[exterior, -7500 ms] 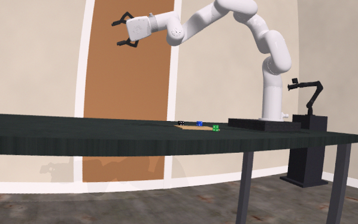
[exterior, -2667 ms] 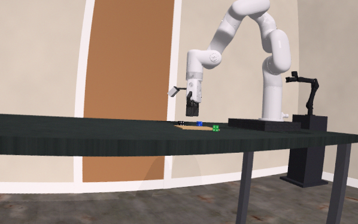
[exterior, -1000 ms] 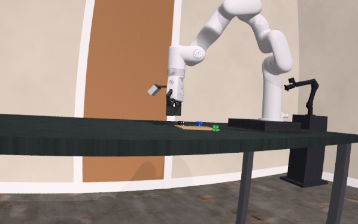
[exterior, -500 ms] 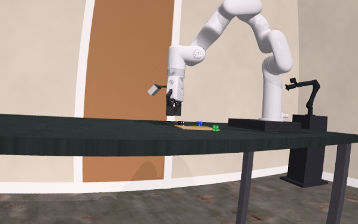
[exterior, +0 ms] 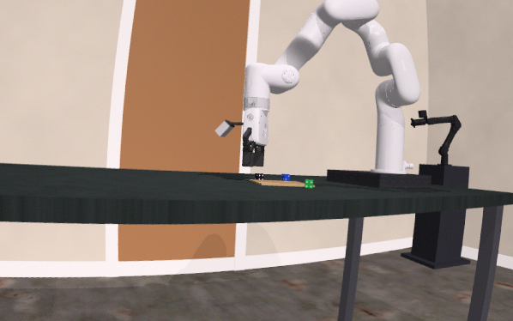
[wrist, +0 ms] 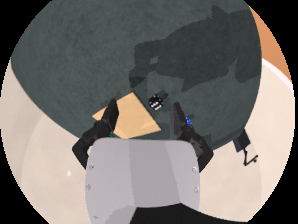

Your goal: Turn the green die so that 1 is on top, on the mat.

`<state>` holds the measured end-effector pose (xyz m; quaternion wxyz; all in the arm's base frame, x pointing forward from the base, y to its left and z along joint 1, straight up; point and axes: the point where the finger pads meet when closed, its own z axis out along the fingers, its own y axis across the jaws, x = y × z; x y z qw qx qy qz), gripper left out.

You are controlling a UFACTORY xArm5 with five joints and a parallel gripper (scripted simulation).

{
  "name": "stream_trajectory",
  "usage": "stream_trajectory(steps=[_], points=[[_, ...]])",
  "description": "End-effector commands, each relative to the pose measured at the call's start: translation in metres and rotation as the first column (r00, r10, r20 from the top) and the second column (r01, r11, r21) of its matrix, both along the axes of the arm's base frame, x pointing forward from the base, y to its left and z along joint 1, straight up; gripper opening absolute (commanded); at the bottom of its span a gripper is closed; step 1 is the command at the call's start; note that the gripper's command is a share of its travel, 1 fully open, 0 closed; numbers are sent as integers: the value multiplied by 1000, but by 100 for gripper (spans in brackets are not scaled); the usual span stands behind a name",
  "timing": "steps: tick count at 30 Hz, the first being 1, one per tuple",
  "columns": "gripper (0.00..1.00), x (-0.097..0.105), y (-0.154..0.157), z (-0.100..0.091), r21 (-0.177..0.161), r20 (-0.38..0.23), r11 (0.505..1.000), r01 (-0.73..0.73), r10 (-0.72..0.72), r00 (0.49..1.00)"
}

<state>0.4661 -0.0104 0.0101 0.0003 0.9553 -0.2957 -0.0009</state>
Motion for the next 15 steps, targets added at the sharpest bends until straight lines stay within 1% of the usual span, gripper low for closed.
stream_trajectory(steps=[1,11,13,15], points=[[100,-5,24,1,0,4,1000,0,0,1000],[100,-29,107,1,0,4,1000,0,0,1000],[100,-29,107,1,0,4,1000,0,0,1000],[100,-34,123,1,0,3,1000,0,0,1000]])
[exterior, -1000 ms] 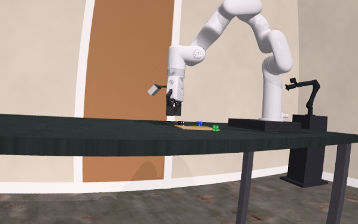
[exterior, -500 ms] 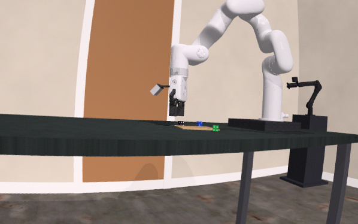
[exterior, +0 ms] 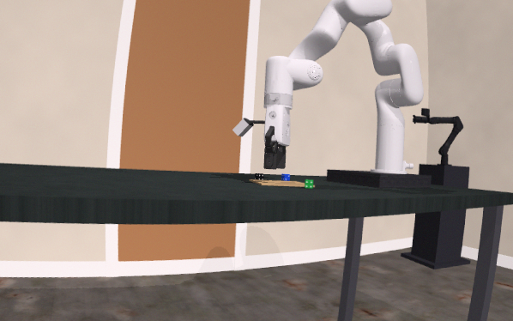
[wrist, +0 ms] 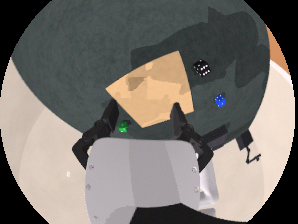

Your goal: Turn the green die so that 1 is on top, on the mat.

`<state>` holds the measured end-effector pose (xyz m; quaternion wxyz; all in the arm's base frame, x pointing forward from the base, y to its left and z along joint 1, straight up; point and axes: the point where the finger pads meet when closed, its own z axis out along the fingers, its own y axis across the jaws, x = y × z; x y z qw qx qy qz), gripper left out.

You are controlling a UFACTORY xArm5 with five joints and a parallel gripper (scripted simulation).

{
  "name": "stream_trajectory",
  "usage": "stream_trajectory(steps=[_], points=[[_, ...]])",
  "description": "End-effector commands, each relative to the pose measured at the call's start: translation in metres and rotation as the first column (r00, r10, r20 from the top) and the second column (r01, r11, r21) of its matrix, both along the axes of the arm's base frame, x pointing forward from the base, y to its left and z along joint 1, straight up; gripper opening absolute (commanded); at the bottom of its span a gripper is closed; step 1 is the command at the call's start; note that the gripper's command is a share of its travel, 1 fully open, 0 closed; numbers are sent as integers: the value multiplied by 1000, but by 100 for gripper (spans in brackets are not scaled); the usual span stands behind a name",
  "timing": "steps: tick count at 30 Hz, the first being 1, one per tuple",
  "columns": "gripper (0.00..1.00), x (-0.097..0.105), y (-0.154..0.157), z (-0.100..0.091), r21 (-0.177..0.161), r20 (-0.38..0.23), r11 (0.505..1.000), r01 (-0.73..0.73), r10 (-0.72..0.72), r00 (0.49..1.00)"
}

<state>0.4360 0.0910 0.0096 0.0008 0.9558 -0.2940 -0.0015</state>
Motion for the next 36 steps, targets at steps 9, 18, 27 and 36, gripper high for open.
stream_trajectory(steps=[9,18,27,36], points=[[100,-19,75,2,1,5,1000,3,-3,1000],[100,-22,87,2,1,5,1000,3,-3,1000],[100,-22,87,2,1,5,1000,3,-3,1000],[100,-22,87,2,1,5,1000,3,-3,1000]])
